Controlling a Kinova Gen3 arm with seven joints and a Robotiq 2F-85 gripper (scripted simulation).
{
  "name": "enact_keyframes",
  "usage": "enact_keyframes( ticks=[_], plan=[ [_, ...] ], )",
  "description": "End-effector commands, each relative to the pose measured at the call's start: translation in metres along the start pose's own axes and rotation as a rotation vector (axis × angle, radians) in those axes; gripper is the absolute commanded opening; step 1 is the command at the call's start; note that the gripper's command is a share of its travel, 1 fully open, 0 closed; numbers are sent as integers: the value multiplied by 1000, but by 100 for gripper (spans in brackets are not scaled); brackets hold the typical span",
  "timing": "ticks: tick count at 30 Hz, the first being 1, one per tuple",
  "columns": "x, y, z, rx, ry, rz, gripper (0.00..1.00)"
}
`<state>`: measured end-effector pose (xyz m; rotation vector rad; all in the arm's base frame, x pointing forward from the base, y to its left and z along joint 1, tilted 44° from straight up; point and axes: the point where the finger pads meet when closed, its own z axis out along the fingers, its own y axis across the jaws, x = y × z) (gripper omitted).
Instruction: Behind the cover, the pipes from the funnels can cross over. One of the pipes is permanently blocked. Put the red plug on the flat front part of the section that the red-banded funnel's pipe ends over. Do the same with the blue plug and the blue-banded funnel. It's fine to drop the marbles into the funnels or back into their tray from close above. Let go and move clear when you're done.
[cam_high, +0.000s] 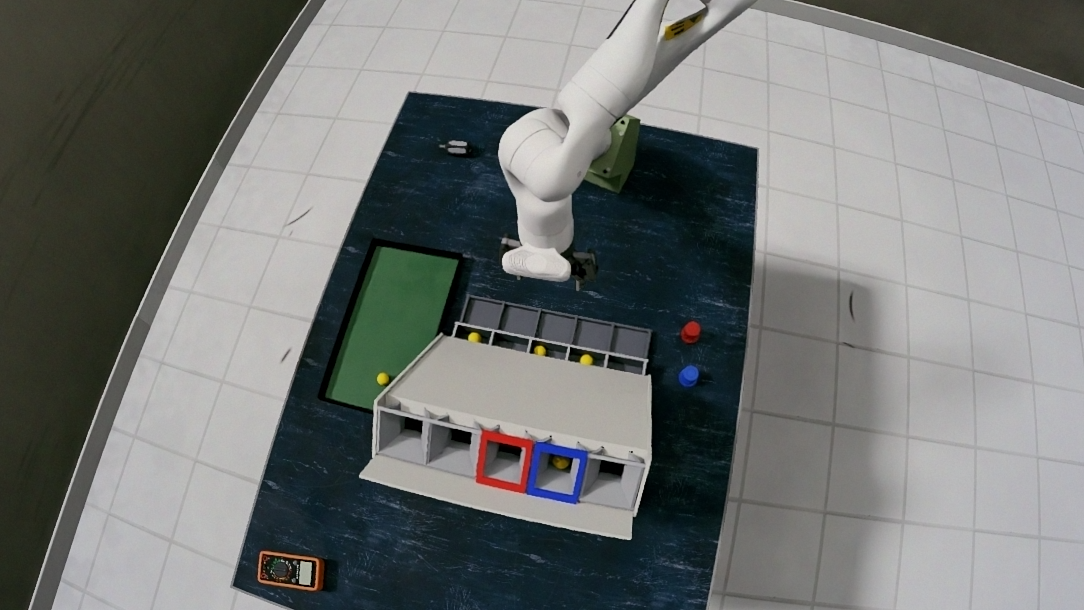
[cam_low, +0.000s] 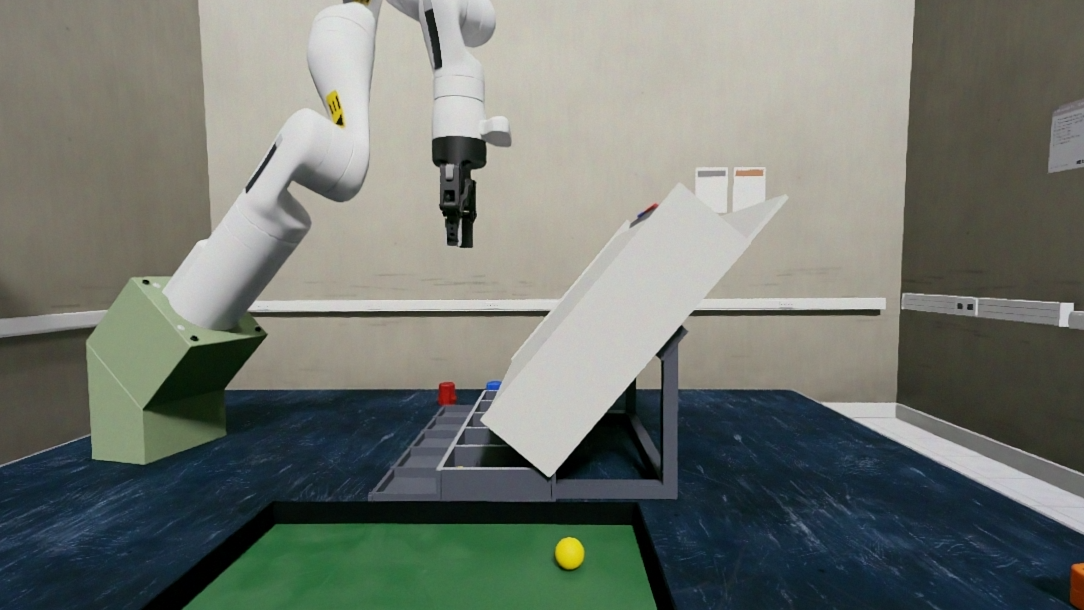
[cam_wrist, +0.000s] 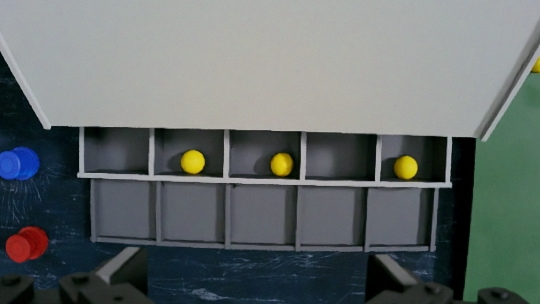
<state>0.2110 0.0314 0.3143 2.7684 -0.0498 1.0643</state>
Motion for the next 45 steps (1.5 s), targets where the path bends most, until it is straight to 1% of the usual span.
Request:
enact_keyframes(
  ticks=[1, 16, 17, 45],
  plan=[
    [0, 0, 0, 0, 1, 0, 100],
    [0, 0, 0, 0, 1, 0, 100],
    [0, 0, 0, 0, 1, 0, 50],
    [0, 0, 0, 0, 1, 0, 50]
  ],
)
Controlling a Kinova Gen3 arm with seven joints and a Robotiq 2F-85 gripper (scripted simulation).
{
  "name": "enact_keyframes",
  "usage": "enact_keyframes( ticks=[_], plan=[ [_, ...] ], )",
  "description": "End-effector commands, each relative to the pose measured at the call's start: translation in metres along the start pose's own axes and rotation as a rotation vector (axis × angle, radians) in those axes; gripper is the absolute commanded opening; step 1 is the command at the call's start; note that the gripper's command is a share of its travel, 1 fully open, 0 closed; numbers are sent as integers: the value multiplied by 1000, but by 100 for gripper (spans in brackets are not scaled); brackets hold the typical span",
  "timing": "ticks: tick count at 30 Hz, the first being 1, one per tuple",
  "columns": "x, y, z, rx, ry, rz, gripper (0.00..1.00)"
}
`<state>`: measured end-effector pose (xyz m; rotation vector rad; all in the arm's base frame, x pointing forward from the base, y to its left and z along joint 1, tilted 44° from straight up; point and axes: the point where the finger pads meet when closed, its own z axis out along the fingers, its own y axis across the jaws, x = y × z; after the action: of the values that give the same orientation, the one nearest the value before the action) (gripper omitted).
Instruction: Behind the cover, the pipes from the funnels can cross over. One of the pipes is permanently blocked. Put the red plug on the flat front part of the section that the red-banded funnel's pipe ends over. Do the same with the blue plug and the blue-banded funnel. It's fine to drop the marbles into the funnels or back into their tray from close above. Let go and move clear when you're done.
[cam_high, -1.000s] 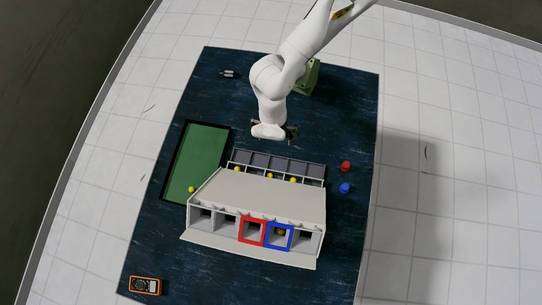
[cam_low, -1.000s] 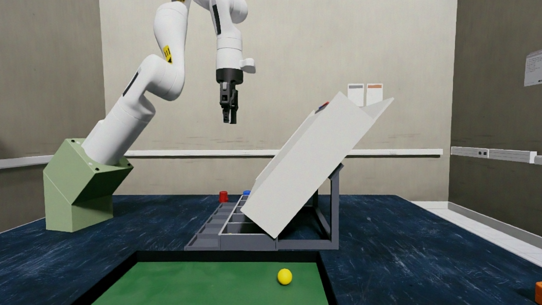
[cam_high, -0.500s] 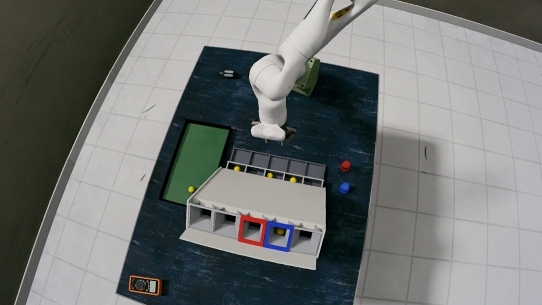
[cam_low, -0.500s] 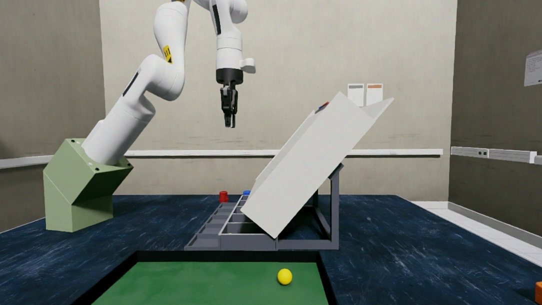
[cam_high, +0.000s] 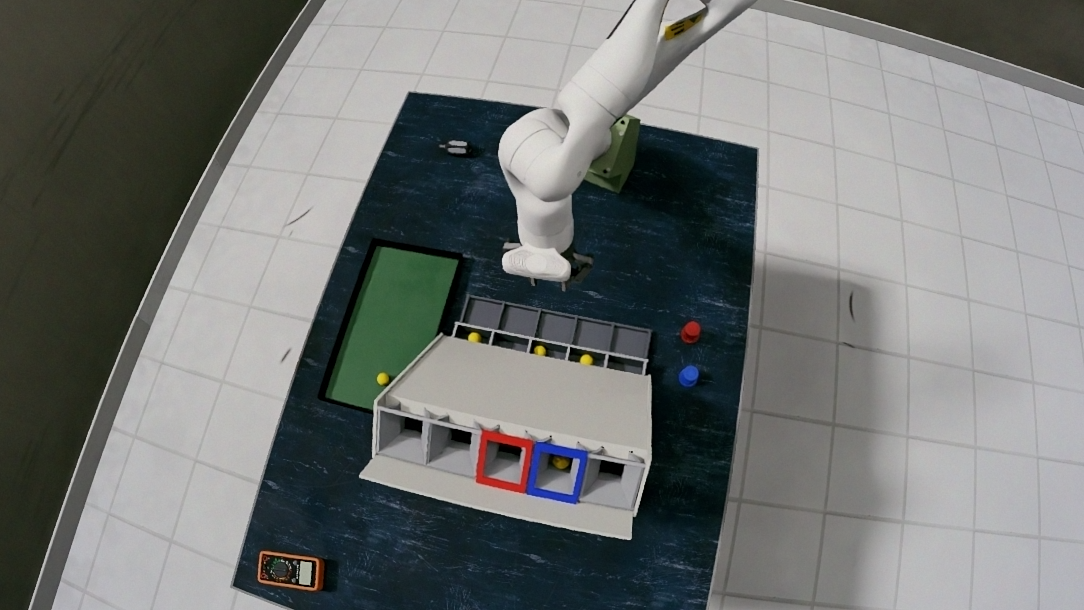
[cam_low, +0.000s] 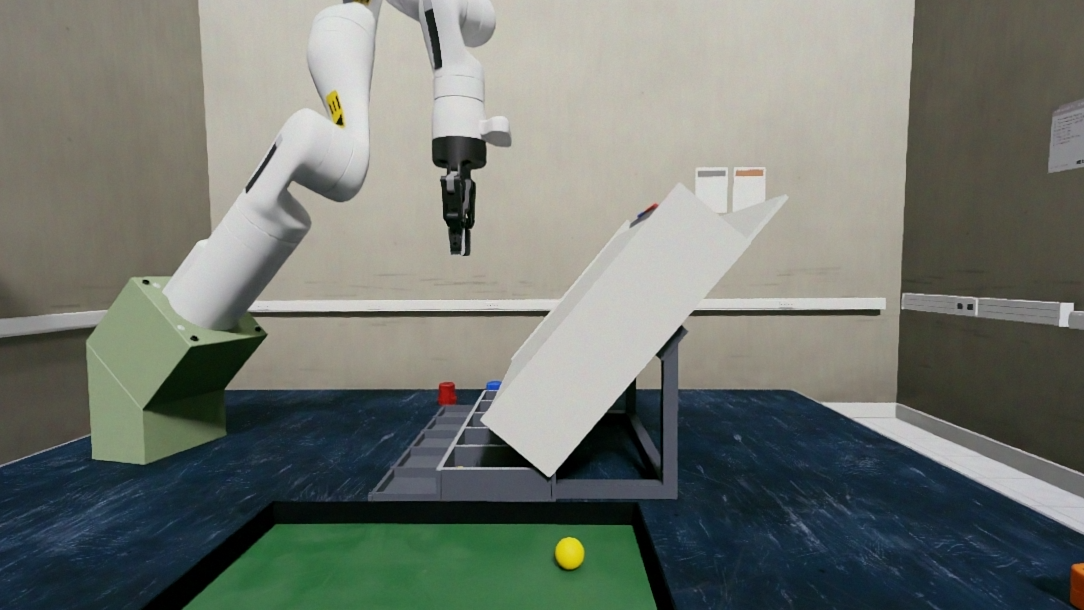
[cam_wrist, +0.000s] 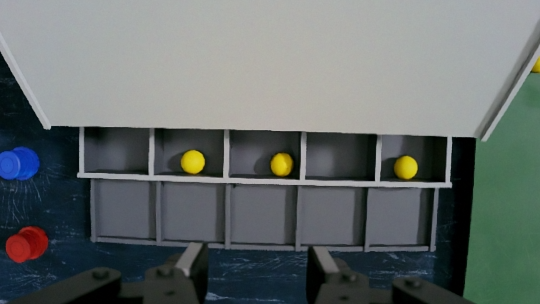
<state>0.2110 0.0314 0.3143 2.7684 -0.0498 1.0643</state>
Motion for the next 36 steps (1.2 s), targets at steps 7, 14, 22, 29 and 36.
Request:
enact_keyframes(
  ticks=[7, 14, 22, 29, 36],
  plan=[
    [0, 0, 0, 0, 1, 0, 50],
    [0, 0, 0, 0, 1, 0, 50],
    [0, 0, 0, 0, 1, 0, 50],
    [-6, 90, 54, 0, 1, 0, 50],
    [-5, 127, 79, 0, 1, 0, 50]
  ],
)
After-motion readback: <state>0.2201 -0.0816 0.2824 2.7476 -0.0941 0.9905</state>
